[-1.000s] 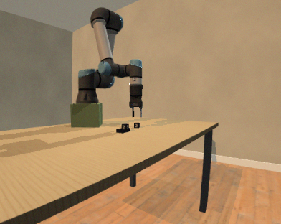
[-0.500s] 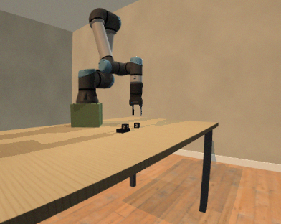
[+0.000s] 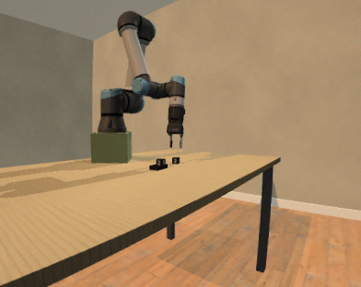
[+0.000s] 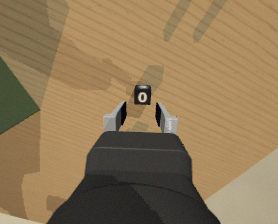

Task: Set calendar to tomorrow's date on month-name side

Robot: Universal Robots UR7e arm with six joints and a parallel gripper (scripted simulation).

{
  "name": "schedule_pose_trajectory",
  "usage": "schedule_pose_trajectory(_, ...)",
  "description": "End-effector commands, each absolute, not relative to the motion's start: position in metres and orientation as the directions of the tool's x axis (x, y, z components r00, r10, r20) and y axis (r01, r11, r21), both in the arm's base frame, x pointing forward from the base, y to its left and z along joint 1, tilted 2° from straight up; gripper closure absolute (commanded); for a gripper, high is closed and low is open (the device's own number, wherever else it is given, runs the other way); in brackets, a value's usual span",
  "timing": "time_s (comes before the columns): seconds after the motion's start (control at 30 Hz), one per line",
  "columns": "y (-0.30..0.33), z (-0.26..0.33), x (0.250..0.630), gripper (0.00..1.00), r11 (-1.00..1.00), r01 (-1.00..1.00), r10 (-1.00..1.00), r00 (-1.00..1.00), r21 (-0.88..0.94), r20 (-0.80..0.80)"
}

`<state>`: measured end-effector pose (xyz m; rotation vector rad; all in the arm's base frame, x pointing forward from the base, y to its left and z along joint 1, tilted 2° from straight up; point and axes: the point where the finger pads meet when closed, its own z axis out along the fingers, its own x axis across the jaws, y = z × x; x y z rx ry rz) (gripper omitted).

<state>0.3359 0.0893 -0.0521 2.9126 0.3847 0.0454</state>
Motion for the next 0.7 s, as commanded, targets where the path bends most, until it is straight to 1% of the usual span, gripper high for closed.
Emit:
schedule_pose_trajectory(0.0, 0.0904, -0.0513, 0.3366, 0.13, -0.929, 0.246, 0.258, 0.966, 0.278, 0.009)
schedule_pose_trajectory(0.4, 0.0906, -0.0513, 0.3365, 0.13, -0.922, 0.243, 0.257, 0.966, 0.300, 0.009)
schedule_pose_trajectory(0.67, 0.0906, -0.0534, 0.3350, 0.13, -0.893, 0.235, 0.254, 0.967, 0.384, -0.002)
